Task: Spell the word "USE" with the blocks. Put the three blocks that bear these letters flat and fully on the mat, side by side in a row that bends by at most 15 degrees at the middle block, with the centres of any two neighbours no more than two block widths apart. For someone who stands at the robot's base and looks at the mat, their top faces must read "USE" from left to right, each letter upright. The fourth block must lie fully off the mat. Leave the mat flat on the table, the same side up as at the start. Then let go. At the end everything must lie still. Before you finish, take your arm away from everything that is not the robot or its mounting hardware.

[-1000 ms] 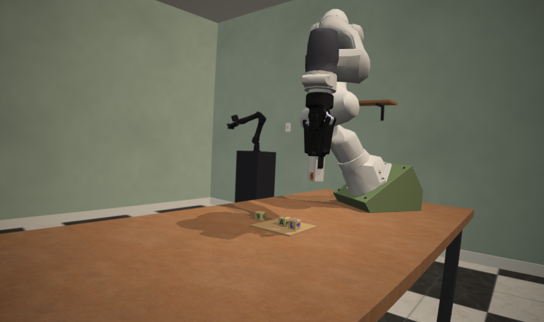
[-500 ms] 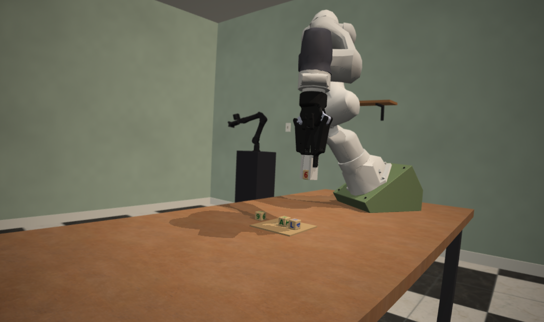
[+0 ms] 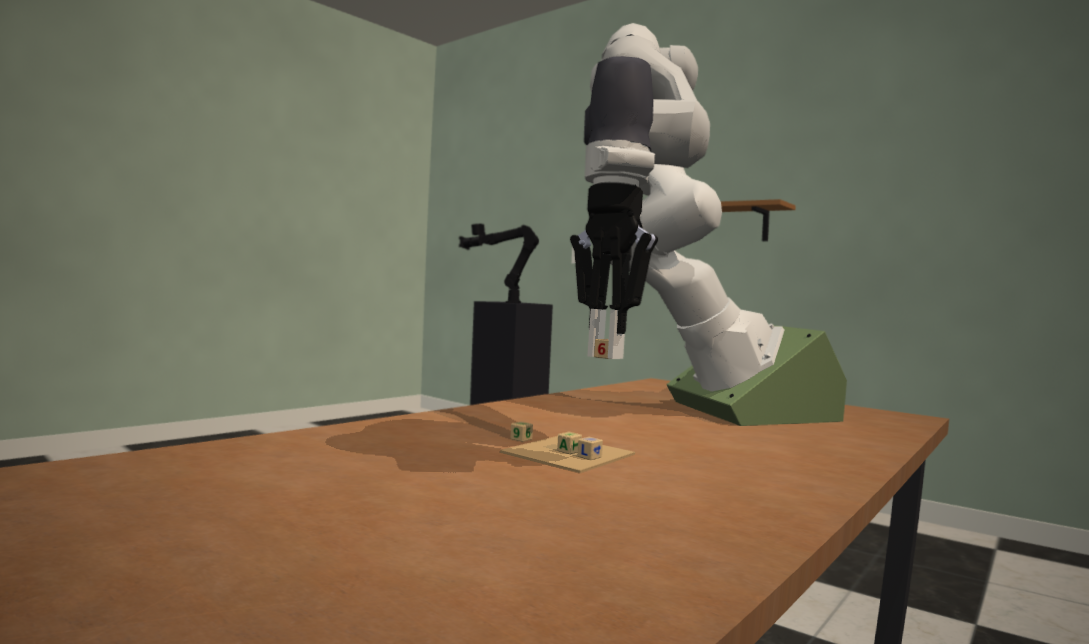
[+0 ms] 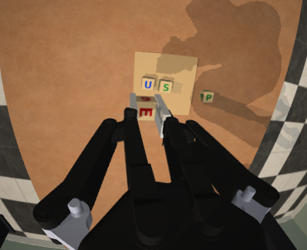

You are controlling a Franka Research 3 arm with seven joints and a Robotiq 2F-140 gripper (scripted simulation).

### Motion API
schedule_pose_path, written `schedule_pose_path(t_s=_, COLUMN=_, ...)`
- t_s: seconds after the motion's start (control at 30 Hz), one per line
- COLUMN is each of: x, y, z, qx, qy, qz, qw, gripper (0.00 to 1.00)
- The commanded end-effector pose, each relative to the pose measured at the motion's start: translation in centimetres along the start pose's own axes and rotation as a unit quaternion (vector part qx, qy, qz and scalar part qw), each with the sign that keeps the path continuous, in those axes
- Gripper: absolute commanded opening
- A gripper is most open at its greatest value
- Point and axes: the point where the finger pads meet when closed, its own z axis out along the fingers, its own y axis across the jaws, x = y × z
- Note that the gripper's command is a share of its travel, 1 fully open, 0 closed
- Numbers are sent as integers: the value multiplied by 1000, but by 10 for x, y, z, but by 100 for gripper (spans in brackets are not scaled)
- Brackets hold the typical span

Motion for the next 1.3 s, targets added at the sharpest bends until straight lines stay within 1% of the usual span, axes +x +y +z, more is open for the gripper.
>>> schedule_pose_path(t_s=0.0, x=-1, y=6, z=2, qx=-5, qy=-3, qz=-69, qw=998, gripper=13)
schedule_pose_path(t_s=0.1, x=-1, y=10, z=3, qx=-5, qy=-3, qz=-92, qw=996, gripper=13)
schedule_pose_path(t_s=0.17, x=-1, y=10, z=3, qx=-5, qy=-3, qz=-92, qw=996, gripper=13)
schedule_pose_path(t_s=0.2, x=0, y=12, z=3, qx=-5, qy=-4, qz=-112, qw=994, gripper=13)
schedule_pose_path(t_s=0.63, x=1, y=27, z=6, qx=-5, qy=-6, qz=-208, qw=978, gripper=13)
schedule_pose_path(t_s=0.73, x=1, y=28, z=6, qx=-5, qy=-6, qz=-215, qw=976, gripper=13)
schedule_pose_path(t_s=0.77, x=2, y=30, z=7, qx=-5, qy=-7, qz=-234, qw=972, gripper=13)
schedule_pose_path(t_s=1.03, x=2, y=39, z=9, qx=-4, qy=-8, qz=-292, qw=956, gripper=13)
schedule_pose_path(t_s=1.23, x=2, y=45, z=11, qx=-3, qy=-10, qz=-334, qw=942, gripper=13)
schedule_pose_path(t_s=1.27, x=2, y=45, z=11, qx=-3, qy=-10, qz=-334, qw=942, gripper=13)
